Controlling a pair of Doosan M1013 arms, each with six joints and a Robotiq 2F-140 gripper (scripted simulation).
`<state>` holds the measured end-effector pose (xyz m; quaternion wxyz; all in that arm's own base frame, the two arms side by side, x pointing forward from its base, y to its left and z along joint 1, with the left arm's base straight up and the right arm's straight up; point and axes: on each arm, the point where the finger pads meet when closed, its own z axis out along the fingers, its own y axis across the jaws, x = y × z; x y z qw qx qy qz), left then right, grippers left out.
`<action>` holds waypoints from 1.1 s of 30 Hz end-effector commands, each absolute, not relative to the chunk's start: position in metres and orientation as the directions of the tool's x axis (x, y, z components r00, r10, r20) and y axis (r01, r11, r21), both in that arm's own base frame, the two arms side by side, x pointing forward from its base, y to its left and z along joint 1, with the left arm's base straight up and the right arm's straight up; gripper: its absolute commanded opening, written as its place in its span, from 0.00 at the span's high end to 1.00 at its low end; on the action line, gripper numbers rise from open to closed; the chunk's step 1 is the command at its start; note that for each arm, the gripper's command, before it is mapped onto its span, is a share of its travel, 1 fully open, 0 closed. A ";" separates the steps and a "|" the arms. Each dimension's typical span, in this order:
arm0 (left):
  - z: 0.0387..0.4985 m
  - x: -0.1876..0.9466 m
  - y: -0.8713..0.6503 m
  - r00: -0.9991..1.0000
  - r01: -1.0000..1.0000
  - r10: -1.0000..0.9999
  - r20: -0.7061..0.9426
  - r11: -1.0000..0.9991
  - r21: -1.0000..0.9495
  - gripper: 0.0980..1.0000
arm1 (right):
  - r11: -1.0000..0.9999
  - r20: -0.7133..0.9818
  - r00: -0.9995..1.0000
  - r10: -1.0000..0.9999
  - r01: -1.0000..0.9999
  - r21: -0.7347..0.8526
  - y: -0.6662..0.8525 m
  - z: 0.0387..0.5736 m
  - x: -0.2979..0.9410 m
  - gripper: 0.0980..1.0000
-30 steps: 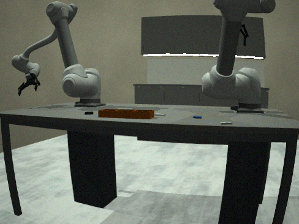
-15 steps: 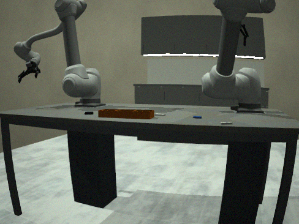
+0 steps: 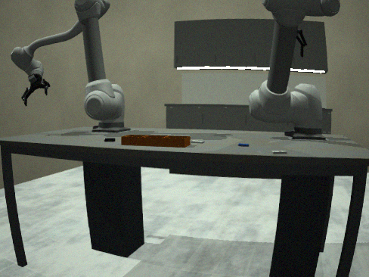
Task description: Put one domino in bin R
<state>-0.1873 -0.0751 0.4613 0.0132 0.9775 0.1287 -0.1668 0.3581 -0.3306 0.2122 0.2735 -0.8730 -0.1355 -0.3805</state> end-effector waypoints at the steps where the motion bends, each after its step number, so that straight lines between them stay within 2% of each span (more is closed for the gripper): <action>1: 0.462 -0.188 -0.075 0.911 0.256 0.247 -0.330 -0.967 -0.018 0.00 | -0.792 0.686 0.727 0.030 0.436 -0.427 -0.311 0.210 0.370 0.00; 9: 0.462 -0.188 -0.075 0.911 0.256 0.247 -0.330 -0.967 -0.018 0.00 | -0.759 0.579 0.814 0.047 0.406 -0.509 -0.271 0.206 0.390 0.00; 13: 0.462 -0.188 -0.075 0.911 0.256 0.247 -0.330 -0.967 -0.018 0.00 | -0.759 0.579 0.814 0.047 0.406 -0.509 -0.253 0.204 0.399 0.00; 33: 0.462 -0.188 -0.075 0.911 0.256 0.247 -0.330 -0.967 -0.018 0.00 | -0.750 0.284 0.950 0.126 0.279 -0.600 -0.134 0.194 0.431 0.00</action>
